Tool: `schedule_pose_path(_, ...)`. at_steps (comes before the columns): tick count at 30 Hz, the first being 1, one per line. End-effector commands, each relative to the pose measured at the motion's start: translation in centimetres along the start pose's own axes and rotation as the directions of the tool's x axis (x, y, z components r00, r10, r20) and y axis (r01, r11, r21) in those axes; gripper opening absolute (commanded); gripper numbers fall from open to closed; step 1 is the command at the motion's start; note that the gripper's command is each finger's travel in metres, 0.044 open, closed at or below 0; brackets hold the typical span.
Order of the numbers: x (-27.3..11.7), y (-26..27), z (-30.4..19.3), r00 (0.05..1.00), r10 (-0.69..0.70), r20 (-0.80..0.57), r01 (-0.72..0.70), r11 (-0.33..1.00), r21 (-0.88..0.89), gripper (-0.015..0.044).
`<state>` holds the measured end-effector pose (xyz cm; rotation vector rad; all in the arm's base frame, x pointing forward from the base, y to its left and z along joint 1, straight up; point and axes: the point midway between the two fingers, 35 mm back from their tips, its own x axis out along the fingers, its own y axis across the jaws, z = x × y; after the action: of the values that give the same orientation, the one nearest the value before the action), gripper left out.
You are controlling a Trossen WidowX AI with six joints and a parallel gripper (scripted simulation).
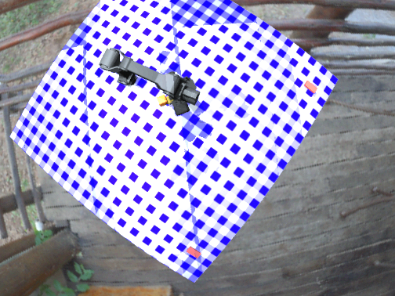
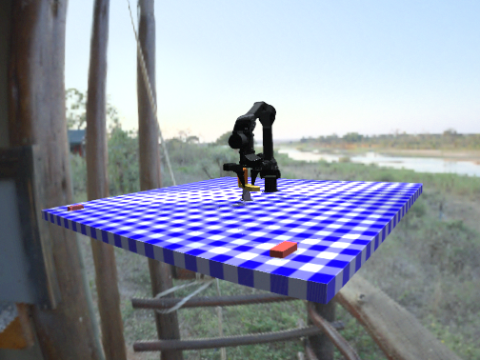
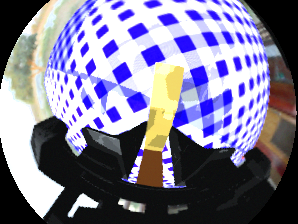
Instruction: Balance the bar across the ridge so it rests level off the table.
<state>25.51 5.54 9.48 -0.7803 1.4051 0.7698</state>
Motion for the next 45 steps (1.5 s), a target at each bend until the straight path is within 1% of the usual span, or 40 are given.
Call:
schedule_pose_path(1,0.00,0.00,0.00,1.000,0.000,0.000,0.000,1.000,0.000,0.0000)
schedule_pose_path(26,0.00,0.00,0.00,1.000,0.000,0.000,0.000,1.000,0.000,0.0000)
schedule_pose_path(32,0.00,0.00,0.00,1.000,0.000,0.000,0.000,1.000,0.000,0.0157)
schedule_pose_path(33,0.00,0.00,0.00,1.000,0.000,0.000,0.000,1.000,0.000,0.0167)
schedule_pose_path(45,0.00,0.00,0.00,1.000,0.000,0.000,0.000,1.000,0.000,0.0167)
